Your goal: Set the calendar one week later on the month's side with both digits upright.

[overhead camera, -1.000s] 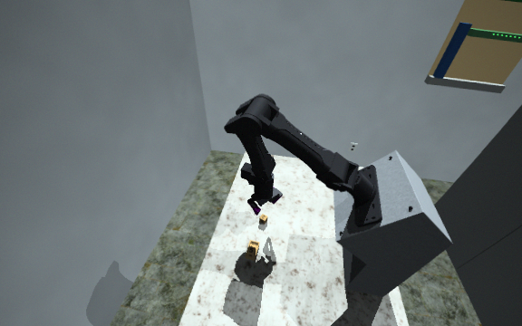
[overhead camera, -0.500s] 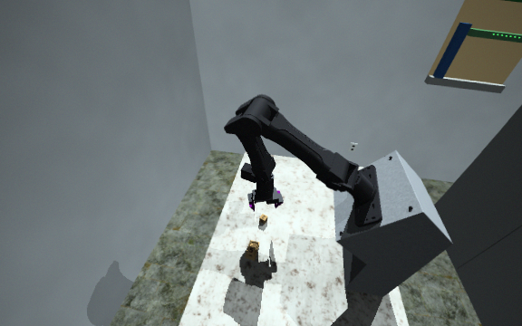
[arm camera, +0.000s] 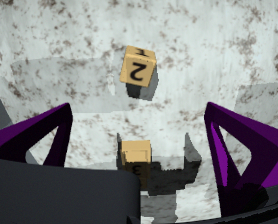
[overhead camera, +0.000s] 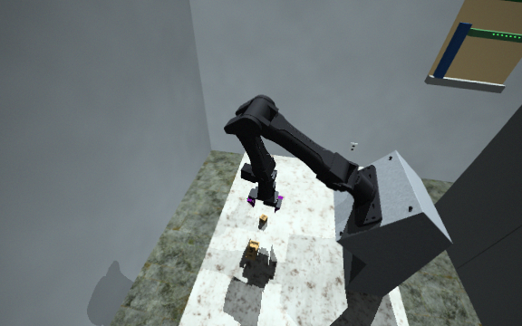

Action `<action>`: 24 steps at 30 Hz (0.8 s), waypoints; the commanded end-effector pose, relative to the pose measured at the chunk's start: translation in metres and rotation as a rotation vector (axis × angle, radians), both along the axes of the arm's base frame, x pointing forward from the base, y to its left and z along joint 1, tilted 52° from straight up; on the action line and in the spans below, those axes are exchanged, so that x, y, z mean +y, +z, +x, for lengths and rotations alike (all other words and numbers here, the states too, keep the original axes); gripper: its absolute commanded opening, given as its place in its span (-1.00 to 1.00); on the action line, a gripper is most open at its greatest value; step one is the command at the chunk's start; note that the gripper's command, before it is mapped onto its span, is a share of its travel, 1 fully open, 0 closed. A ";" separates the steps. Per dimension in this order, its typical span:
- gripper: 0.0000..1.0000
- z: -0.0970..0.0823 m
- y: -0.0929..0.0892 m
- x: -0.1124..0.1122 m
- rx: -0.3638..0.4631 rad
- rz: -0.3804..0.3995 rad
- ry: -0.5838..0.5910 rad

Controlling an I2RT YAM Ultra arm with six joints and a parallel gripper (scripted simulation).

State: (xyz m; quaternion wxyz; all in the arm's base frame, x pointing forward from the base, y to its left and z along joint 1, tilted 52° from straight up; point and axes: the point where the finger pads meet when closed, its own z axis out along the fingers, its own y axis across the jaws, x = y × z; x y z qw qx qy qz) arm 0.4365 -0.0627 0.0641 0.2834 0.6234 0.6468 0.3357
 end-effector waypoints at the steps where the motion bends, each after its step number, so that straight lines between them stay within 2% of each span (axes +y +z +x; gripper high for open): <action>1: 1.00 0.001 0.003 -0.001 0.003 0.109 -0.090; 6: 1.00 0.001 0.003 -0.001 0.011 0.181 -0.146; 12: 1.00 0.001 0.003 -0.001 0.012 0.197 -0.158; 13: -0.11 0.001 0.003 -0.001 0.012 0.197 -0.158; 24: -0.11 0.001 0.003 -0.001 0.012 0.197 -0.158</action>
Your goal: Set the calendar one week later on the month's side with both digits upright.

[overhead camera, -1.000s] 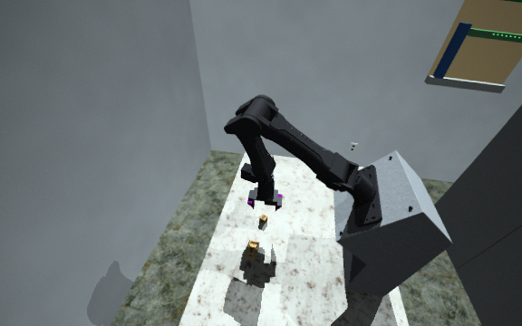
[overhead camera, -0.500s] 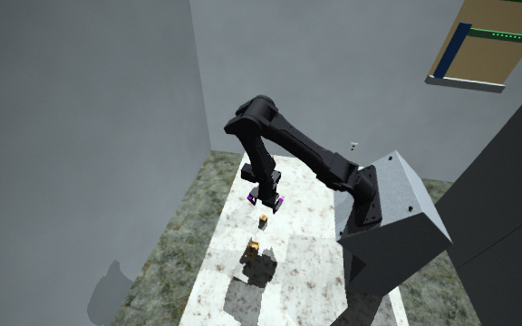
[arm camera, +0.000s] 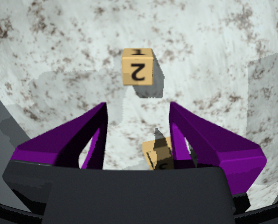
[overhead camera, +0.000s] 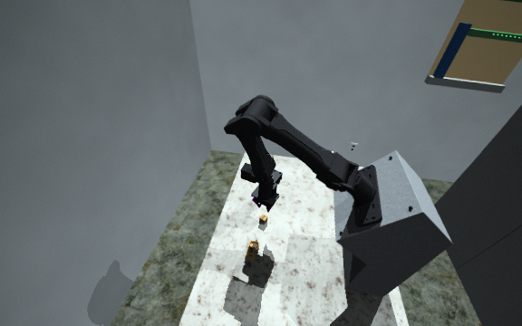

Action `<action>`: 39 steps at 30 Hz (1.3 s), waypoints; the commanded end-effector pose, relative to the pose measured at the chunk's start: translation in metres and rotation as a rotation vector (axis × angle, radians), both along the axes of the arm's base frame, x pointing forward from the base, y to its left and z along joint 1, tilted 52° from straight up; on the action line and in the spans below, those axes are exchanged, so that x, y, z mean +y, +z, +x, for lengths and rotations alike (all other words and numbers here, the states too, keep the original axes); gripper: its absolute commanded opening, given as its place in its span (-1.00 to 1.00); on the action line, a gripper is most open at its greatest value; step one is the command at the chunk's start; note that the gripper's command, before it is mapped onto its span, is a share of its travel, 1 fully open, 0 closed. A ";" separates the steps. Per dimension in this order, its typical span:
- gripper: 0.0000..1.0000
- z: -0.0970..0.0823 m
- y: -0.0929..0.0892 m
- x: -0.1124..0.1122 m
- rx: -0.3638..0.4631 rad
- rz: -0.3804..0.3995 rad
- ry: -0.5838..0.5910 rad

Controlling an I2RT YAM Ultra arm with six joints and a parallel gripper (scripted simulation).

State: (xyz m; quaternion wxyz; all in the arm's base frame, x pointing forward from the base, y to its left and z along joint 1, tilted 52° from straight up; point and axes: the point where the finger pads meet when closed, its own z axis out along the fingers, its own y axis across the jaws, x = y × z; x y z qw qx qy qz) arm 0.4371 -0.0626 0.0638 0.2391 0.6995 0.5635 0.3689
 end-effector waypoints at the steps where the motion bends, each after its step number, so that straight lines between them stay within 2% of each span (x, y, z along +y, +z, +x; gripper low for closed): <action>1: -0.11 0.001 0.003 -0.001 -0.007 -0.001 -0.005; 39: -0.11 0.005 0.000 -0.001 -0.007 -0.001 -0.005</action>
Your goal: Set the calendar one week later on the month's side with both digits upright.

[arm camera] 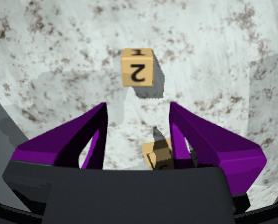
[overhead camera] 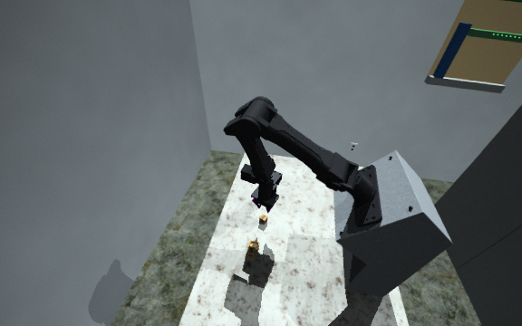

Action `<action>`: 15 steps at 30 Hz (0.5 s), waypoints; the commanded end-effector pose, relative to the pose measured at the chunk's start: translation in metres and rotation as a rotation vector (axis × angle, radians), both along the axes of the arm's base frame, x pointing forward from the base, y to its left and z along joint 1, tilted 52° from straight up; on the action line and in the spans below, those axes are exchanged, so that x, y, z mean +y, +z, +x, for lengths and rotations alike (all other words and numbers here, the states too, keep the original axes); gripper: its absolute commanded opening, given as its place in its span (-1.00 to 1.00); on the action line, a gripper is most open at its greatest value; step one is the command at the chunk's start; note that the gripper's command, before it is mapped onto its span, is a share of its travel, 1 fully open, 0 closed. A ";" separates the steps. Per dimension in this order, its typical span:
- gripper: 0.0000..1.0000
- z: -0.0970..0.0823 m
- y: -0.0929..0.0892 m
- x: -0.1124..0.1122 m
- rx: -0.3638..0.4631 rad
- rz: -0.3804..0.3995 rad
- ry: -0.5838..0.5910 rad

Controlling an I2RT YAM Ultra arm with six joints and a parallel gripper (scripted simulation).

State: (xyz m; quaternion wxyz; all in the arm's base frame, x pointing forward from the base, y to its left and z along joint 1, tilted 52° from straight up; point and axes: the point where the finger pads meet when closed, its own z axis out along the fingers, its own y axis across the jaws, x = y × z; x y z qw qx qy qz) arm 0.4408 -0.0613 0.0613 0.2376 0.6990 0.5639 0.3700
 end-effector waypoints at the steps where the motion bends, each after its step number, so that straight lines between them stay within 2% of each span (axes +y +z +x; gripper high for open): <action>1: -0.11 0.002 0.002 -0.002 -0.007 -0.004 -0.008; 15: -0.11 0.015 -0.008 -0.001 -0.007 -0.004 -0.008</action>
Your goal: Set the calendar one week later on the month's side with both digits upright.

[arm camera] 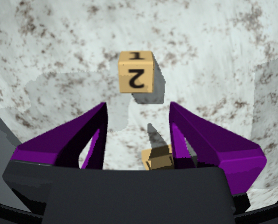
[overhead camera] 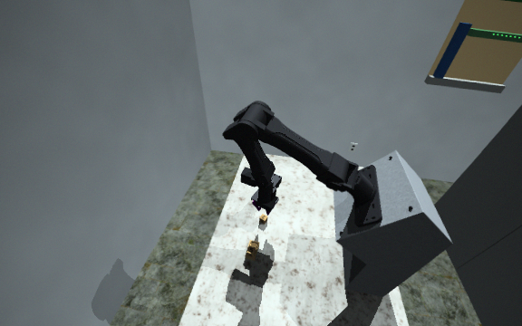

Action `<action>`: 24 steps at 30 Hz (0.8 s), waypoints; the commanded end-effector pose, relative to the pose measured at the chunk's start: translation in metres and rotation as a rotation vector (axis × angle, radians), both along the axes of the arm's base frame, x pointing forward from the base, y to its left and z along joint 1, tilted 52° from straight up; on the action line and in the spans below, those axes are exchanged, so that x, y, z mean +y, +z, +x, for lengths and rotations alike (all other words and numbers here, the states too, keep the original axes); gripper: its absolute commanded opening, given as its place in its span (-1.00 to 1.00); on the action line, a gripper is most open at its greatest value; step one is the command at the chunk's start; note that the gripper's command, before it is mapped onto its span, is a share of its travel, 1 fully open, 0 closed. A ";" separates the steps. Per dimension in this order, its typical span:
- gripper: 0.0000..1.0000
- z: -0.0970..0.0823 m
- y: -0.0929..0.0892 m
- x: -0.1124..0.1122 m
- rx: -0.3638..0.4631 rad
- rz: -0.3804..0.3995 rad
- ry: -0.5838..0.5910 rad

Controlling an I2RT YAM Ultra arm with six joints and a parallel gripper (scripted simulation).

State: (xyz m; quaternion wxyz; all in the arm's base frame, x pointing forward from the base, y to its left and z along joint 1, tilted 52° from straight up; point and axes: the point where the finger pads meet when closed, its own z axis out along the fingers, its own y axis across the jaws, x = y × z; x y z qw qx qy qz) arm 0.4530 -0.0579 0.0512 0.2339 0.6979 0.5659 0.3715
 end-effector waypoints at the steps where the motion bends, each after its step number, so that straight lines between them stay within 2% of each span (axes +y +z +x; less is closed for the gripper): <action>1: -0.11 0.004 0.001 -0.004 -0.009 -0.009 -0.015; 24: -0.11 0.024 -0.014 -0.001 -0.009 -0.009 -0.015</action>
